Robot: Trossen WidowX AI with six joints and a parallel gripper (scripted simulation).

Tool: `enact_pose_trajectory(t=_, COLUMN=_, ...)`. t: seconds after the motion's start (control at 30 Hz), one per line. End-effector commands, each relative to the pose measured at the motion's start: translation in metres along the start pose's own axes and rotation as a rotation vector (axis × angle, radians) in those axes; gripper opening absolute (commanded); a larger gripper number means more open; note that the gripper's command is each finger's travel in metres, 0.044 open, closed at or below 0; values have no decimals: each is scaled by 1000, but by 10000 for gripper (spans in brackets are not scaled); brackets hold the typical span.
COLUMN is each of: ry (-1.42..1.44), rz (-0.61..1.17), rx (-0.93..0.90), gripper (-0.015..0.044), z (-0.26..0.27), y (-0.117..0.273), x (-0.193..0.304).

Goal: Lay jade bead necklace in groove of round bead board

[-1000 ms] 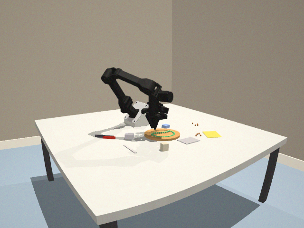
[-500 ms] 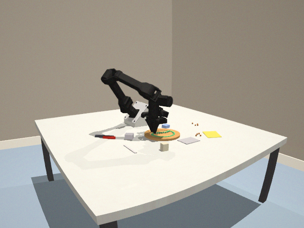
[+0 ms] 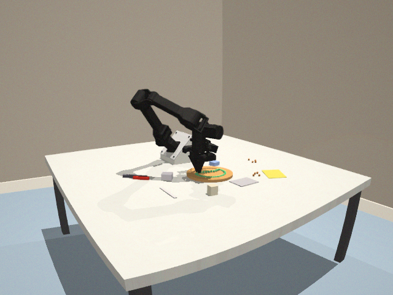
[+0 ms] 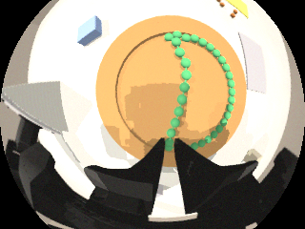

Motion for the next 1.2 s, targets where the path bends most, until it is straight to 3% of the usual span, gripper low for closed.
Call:
enact_pose_trajectory(t=0.0, ry=-1, rz=0, rx=0, gripper=0, z=0, y=0, x=0)
enact_pose_trajectory(t=1.17, ry=6, rz=6, rx=-1, gripper=0, z=0, y=6, x=0)
Point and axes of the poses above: the point midway between the two fingers, 35 mm back from their tips, its own y axis back along the fingers, its own z axis across the jaws, x = y × z, the point moved 1 cm from there along y, back along the fingers, and after that the axes turned 1 degree about -y, right-handed, at the moved point
